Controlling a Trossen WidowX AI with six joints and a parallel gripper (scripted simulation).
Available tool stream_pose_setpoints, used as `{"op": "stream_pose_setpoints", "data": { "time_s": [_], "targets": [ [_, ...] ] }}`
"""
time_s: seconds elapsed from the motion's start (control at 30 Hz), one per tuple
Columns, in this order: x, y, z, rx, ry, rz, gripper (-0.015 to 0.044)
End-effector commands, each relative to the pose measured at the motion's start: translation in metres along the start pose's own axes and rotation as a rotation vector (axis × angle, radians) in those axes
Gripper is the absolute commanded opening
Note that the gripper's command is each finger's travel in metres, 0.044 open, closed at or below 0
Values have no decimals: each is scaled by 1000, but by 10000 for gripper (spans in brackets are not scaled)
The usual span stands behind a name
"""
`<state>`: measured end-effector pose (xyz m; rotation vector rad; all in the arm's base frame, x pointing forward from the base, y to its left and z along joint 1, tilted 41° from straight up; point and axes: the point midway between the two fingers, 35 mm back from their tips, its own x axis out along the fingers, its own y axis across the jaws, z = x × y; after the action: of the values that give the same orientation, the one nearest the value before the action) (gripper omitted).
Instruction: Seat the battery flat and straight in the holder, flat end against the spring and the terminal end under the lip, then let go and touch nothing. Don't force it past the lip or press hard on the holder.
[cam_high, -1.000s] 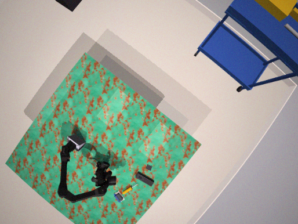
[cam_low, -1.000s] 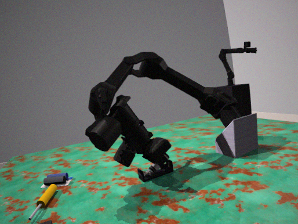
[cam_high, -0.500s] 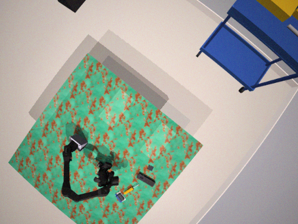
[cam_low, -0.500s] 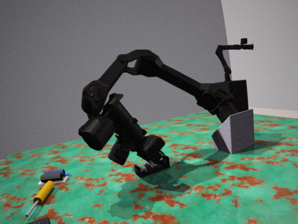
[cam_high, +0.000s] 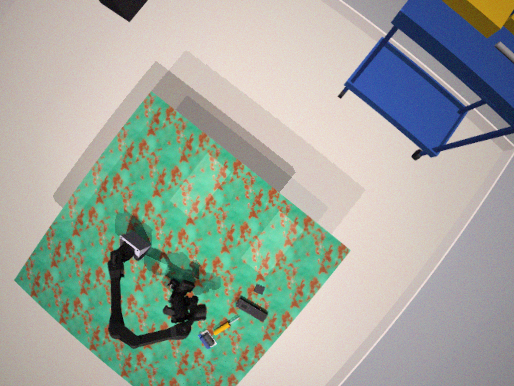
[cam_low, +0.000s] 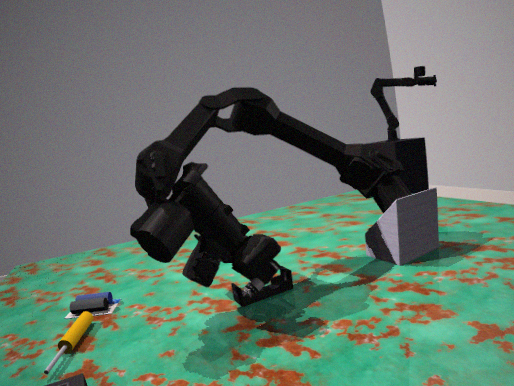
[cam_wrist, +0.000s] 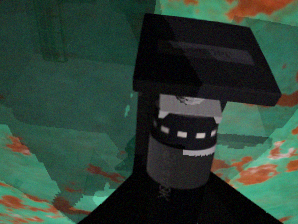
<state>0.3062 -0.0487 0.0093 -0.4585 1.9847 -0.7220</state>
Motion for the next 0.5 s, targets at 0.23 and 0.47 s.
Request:
{"op": "stream_pose_setpoints", "data": {
  "time_s": [0.23, 0.47],
  "targets": [
    [-5, 0, 9, 11, -12, 7, 72],
    [-6, 0, 11, 11, -12, 9, 72]
  ]
}}
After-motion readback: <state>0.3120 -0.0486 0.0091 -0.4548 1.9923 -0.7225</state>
